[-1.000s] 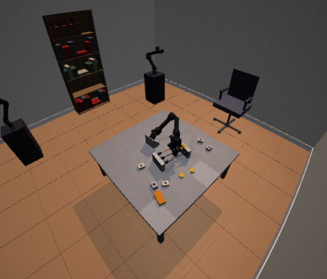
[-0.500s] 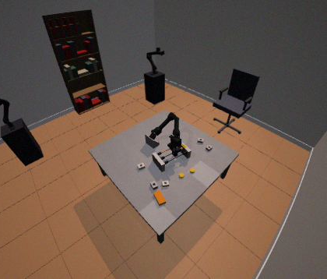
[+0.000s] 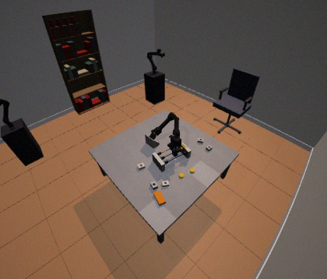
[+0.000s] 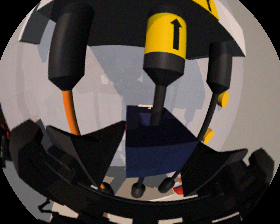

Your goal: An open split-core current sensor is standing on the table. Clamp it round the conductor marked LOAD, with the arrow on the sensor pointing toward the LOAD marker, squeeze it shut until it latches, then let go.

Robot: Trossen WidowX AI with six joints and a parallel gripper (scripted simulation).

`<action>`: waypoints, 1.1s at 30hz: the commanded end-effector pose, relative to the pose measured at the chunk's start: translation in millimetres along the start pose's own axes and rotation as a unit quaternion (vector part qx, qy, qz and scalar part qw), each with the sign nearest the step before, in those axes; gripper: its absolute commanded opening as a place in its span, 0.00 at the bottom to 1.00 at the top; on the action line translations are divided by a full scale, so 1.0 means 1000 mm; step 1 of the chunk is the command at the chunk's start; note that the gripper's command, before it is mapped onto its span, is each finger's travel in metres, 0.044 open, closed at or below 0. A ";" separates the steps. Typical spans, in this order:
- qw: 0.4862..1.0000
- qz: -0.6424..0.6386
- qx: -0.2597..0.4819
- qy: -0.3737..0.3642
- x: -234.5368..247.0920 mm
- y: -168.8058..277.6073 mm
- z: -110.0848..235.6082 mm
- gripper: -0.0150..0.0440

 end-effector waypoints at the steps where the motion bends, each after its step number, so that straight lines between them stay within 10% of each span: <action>1: 1.000 0.000 0.000 -0.001 0.000 0.000 0.000 0.71; 29: 1.000 0.000 0.000 0.000 0.000 0.000 0.000 0.45; 33: 1.000 0.000 -0.001 -0.001 -0.001 0.000 0.002 0.27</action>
Point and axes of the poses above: the point midway between the two fingers, 35 mm back from their tips, its own z axis back along the fingers, its own x axis across the jaws, y = z × x, the point moved 9 cm from there along z, back along the fingers, and after that the axes turned 10 degrees about -z, right-handed, at the moved point
